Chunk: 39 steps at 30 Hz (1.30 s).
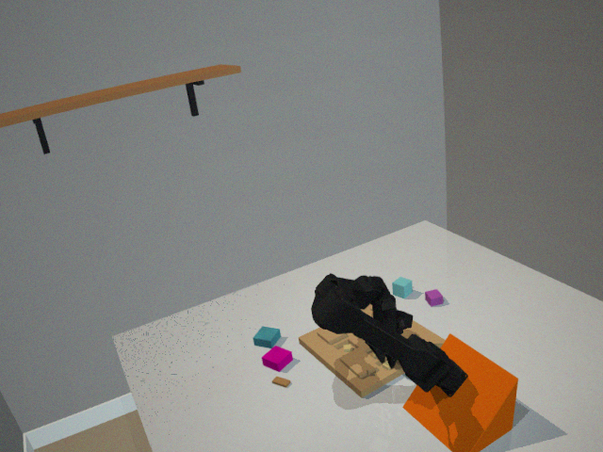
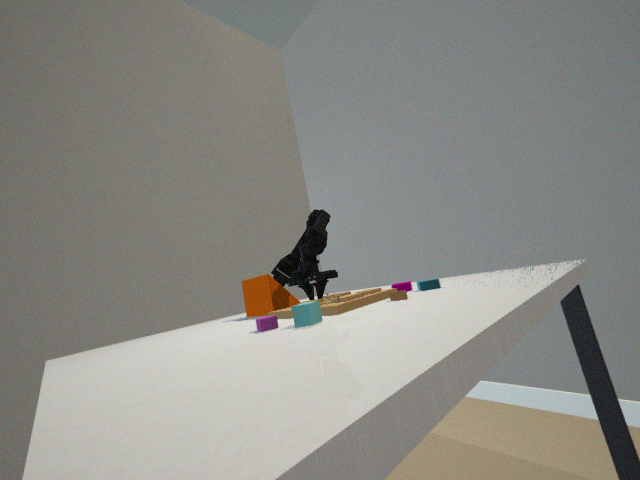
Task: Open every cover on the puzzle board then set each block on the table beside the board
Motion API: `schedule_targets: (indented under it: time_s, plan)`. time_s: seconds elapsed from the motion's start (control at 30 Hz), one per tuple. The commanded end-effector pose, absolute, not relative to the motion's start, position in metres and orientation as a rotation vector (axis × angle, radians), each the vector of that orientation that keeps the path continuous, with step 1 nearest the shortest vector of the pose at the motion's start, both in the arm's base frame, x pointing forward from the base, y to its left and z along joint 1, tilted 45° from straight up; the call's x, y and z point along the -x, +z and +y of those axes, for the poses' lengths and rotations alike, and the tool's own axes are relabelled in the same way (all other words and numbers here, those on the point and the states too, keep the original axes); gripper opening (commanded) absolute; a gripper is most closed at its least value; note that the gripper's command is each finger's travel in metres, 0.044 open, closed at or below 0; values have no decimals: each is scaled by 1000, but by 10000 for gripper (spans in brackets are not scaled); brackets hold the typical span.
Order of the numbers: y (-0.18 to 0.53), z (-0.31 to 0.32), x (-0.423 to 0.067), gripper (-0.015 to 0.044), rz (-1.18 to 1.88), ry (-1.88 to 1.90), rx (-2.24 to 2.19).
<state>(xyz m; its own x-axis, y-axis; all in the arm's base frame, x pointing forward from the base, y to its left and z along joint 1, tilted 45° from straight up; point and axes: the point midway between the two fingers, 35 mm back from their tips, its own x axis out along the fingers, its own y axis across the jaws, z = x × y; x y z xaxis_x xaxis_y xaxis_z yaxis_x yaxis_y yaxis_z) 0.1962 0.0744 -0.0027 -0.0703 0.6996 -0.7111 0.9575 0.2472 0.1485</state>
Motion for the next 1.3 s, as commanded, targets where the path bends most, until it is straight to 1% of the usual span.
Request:
schedule_targets:
  time_s: [0.0, 0.37, 1.27]
  plan:
    - [-4, 76, -194, 144, 1842, -482, -1521]
    - [-3, 75, -196, 80, 1835, -478, -1516]
    - [16, 55, -198, 80, 1837, -484, -1516]
